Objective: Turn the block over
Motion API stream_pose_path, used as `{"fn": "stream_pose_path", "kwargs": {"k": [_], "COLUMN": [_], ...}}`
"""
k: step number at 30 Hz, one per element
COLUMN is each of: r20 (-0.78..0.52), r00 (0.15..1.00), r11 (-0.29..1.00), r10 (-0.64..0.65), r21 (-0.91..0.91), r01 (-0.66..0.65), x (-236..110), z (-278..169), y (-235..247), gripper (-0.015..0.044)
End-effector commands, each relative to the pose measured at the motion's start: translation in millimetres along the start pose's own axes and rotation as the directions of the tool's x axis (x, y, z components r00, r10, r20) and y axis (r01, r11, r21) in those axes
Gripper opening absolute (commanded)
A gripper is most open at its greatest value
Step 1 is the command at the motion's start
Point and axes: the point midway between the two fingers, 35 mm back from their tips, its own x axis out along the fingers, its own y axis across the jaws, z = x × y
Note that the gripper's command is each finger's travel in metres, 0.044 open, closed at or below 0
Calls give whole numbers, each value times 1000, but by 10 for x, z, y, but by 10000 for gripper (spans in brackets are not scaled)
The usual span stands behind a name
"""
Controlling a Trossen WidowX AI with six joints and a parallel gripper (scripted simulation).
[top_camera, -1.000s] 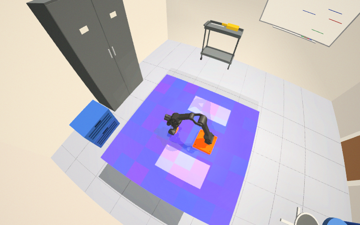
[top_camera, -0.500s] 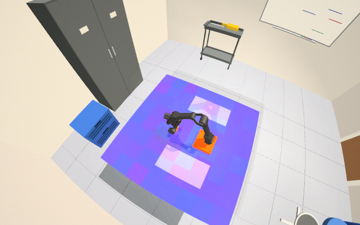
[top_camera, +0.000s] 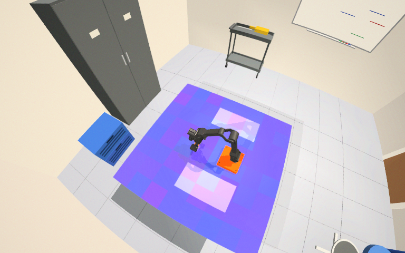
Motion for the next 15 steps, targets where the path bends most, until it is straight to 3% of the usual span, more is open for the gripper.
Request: {"fn": "stream_pose_path", "kwargs": {"k": [1, 15], "r20": [79, 296], "r00": [997, 955], "r11": [1000, 1000], "r10": [-6, -5], "r21": [5, 8], "r01": [5, 3], "x": [-5, -21], "z": [-8, -59], "y": [-4, -4], "gripper": [0, 0]}}
